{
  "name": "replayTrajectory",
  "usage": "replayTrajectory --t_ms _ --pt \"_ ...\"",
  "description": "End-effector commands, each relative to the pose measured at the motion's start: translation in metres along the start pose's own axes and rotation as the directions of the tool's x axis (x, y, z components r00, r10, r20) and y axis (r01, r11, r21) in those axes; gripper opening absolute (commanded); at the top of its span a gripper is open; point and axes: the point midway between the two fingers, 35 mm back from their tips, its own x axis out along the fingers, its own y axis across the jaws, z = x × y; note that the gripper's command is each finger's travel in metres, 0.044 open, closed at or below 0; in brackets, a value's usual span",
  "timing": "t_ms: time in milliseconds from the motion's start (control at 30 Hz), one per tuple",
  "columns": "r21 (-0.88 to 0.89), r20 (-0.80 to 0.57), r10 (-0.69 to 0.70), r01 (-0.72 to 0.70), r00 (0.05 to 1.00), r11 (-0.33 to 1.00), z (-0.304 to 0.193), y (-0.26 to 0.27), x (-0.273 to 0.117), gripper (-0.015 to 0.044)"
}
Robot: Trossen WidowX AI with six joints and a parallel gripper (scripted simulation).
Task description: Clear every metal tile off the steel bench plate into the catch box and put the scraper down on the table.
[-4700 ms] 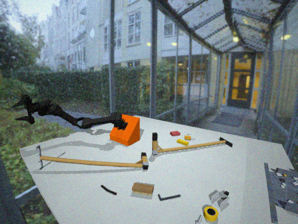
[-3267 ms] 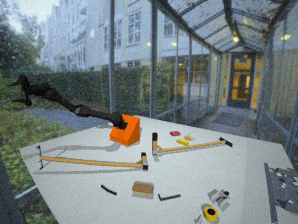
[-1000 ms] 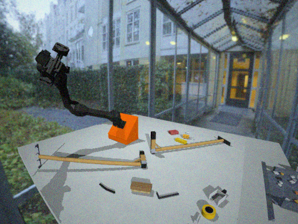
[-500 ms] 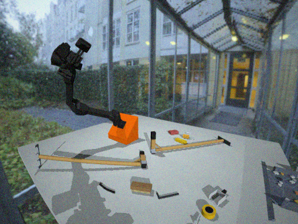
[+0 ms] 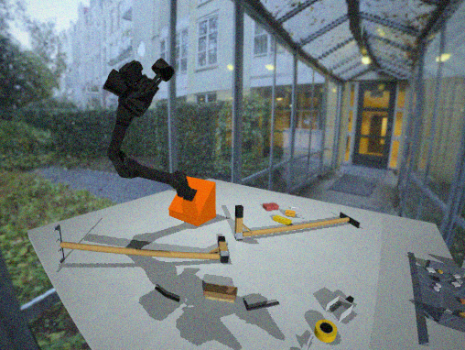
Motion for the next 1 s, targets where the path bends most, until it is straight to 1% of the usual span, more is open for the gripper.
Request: replayTrajectory --t_ms 0,467,967 --pt "-0.029 -0.044 0.022 -0.024 0.999 0.999 -0.02 0.018 0.005 0.044" --pt "-0.125 -0.189 0.099 -0.124 0.977 0.984 -0.088 0.076 0.01 0.044" --pt "-0.225 -0.333 0.152 -0.236 0.93 0.945 -0.163 0.128 -0.002 0.044"
